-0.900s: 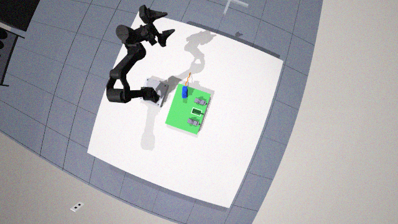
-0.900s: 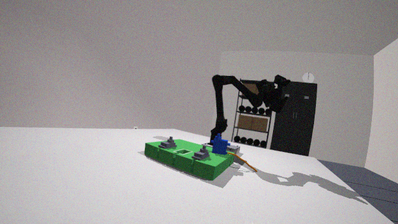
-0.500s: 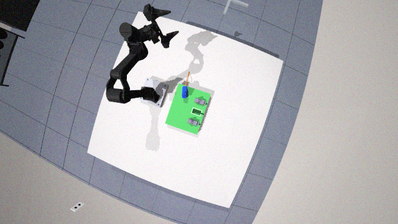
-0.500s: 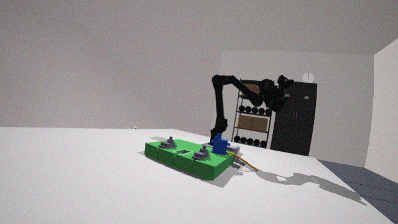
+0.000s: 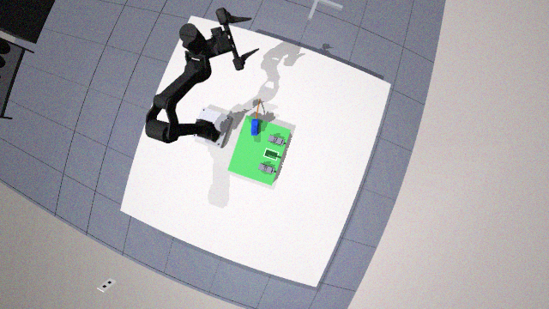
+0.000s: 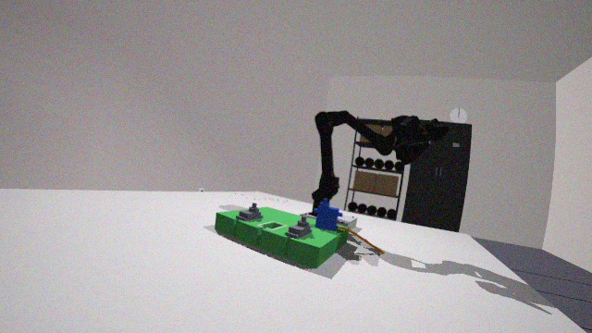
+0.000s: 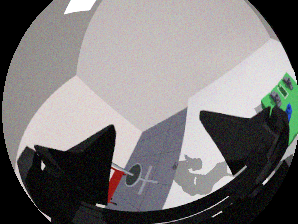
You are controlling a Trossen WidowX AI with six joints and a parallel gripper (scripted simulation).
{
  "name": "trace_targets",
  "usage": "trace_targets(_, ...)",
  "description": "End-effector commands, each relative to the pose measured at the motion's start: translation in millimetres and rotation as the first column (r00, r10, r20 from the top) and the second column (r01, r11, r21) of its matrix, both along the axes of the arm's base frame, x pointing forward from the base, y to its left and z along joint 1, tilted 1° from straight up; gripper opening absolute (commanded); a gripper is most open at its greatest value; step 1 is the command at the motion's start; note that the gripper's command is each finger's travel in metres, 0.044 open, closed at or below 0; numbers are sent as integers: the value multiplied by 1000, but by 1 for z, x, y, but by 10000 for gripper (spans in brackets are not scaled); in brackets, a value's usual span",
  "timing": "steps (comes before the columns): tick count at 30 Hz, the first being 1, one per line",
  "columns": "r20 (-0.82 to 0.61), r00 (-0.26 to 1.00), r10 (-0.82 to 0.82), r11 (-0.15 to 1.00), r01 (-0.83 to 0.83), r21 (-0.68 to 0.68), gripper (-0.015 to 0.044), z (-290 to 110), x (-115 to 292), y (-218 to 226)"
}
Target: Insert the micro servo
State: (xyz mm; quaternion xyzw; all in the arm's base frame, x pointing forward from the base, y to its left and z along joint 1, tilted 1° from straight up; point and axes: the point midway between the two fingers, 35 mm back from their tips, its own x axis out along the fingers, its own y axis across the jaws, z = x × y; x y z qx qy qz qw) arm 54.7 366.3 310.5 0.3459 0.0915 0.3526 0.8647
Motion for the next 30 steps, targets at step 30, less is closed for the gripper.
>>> trace_targets(30, 307, 920, 246, 516, 144, -844, 440, -70, 103, -4)
